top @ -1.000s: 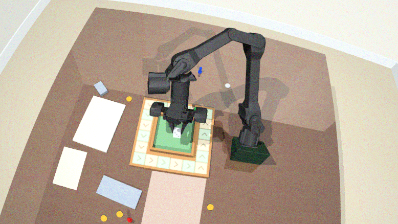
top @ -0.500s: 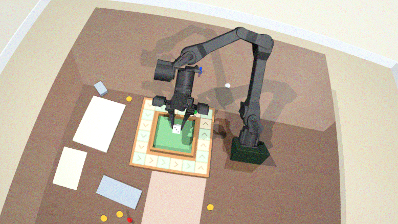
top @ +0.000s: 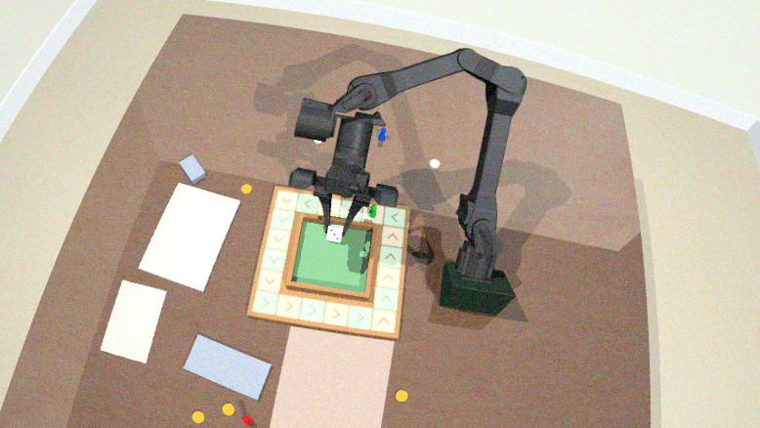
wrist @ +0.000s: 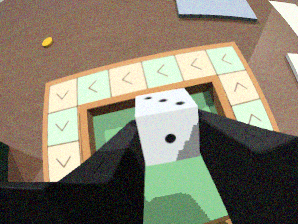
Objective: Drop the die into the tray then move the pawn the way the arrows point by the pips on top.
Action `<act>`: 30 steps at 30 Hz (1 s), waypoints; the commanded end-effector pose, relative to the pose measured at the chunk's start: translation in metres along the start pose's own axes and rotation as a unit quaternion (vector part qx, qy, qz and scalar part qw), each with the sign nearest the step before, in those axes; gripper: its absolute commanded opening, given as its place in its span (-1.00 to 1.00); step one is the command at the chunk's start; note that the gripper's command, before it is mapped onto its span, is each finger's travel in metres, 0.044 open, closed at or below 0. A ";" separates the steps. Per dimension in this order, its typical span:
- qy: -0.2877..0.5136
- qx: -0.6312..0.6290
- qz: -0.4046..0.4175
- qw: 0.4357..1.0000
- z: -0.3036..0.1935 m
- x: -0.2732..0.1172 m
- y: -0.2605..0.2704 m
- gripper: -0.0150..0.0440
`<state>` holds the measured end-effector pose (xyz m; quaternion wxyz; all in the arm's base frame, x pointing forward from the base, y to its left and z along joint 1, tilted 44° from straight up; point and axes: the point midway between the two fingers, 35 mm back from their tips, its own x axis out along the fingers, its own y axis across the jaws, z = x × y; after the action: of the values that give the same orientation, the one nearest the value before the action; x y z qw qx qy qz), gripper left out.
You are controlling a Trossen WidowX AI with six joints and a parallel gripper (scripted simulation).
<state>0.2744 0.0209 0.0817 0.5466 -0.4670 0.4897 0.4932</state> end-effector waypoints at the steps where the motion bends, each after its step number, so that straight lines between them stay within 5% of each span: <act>1: 0.000 0.000 -0.001 1.000 0.000 0.000 -0.001 -0.40; 17: 0.005 0.000 0.008 1.000 0.030 -0.025 0.000 1.00; 25: 0.380 0.004 0.017 0.925 0.014 0.019 0.003 1.00; 30: 0.374 -0.003 0.027 0.927 0.016 0.024 0.006 1.00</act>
<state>0.2699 0.0407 0.0583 0.3031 -0.6107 0.6696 0.2948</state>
